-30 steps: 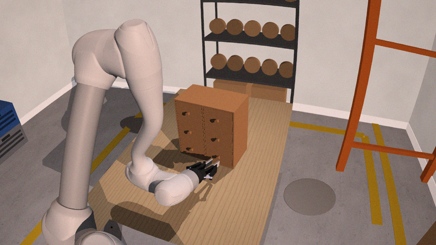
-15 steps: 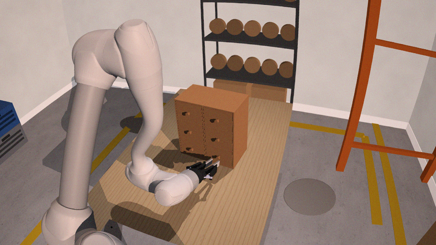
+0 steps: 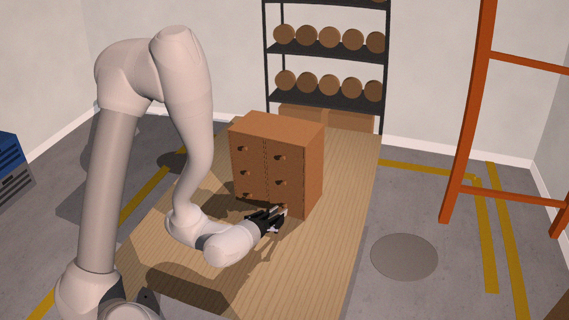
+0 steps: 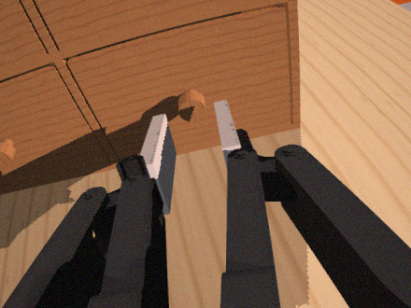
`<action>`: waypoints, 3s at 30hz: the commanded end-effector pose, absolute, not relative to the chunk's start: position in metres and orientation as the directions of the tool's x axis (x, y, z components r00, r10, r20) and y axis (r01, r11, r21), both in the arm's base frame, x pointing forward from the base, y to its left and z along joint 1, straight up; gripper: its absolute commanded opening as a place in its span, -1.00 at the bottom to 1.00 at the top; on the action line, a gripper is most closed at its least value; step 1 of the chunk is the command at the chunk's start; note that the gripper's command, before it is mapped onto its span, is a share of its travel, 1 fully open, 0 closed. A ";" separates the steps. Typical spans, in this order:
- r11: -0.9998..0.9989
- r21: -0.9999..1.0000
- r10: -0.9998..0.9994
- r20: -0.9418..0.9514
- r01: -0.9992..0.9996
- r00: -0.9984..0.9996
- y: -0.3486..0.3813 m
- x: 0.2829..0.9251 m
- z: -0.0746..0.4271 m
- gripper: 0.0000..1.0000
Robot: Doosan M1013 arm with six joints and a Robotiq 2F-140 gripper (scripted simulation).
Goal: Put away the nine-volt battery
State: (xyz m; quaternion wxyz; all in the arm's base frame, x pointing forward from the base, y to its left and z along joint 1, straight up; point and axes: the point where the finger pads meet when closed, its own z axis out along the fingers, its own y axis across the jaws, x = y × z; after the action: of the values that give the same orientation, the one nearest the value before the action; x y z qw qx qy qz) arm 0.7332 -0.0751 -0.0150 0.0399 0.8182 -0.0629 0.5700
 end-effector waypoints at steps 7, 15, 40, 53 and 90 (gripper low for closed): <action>-0.989 0.000 -0.053 0.938 -0.150 0.344 -0.080 0.750 -0.016 -0.60; -0.989 0.000 -0.053 0.938 -0.150 0.344 -0.081 0.758 -0.016 -0.60; -0.989 0.000 -0.053 0.938 -0.150 0.344 -0.081 0.762 -0.016 -0.60; -0.989 0.000 -0.053 0.938 -0.150 0.344 -0.081 0.762 -0.016 -0.84; -0.989 0.000 -0.053 0.938 -0.150 0.344 -0.080 0.755 -0.016 -0.84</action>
State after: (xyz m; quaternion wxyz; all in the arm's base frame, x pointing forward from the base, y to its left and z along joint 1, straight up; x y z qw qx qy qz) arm 0.7592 -0.0791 -0.0150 0.0401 0.8179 -0.0629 0.5705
